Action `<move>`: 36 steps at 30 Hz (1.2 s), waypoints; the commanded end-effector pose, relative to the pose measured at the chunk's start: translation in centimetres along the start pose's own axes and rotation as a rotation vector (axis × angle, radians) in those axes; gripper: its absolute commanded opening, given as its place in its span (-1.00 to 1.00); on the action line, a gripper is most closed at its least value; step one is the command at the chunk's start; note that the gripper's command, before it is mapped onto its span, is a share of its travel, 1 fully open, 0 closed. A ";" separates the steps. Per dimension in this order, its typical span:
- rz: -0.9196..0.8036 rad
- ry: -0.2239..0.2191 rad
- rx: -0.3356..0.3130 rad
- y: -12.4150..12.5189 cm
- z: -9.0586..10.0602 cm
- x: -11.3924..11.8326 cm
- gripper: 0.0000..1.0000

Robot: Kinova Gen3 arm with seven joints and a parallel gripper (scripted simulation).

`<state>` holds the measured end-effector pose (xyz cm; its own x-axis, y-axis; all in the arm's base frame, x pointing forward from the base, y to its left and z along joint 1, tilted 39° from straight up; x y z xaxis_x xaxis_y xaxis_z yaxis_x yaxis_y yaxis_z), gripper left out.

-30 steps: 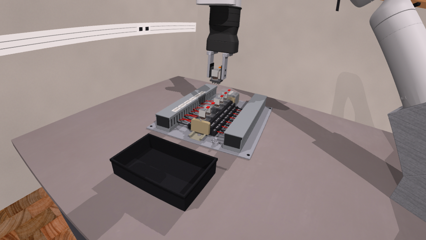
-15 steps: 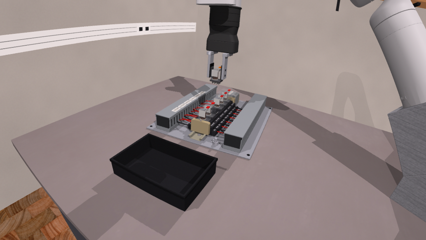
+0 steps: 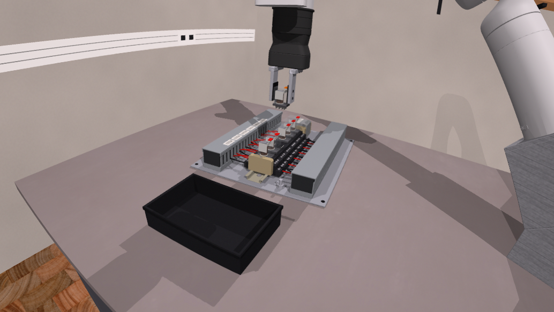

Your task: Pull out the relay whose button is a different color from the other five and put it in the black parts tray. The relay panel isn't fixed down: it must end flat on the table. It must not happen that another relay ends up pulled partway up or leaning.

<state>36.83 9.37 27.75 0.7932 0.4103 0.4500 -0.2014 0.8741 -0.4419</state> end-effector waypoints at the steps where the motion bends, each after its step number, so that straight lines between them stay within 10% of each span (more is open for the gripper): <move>1: 0.000 -0.001 0.000 0.1 0.0 0.0 -1.00; 36: 0.000 -0.001 0.000 9.1 0.0 1.0 -1.00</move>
<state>35.80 16.75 24.63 0.7931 0.4109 0.4496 -0.2028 0.8742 -0.4412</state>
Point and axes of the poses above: the point where the finger pads meet when closed, its own z axis back along the fingers, its own x axis across the jaws, y = z × x, the point moved 8 cm from there along z, back along the fingers, and after that the axes turned 7 degrees about z, right-handed, at the moved point
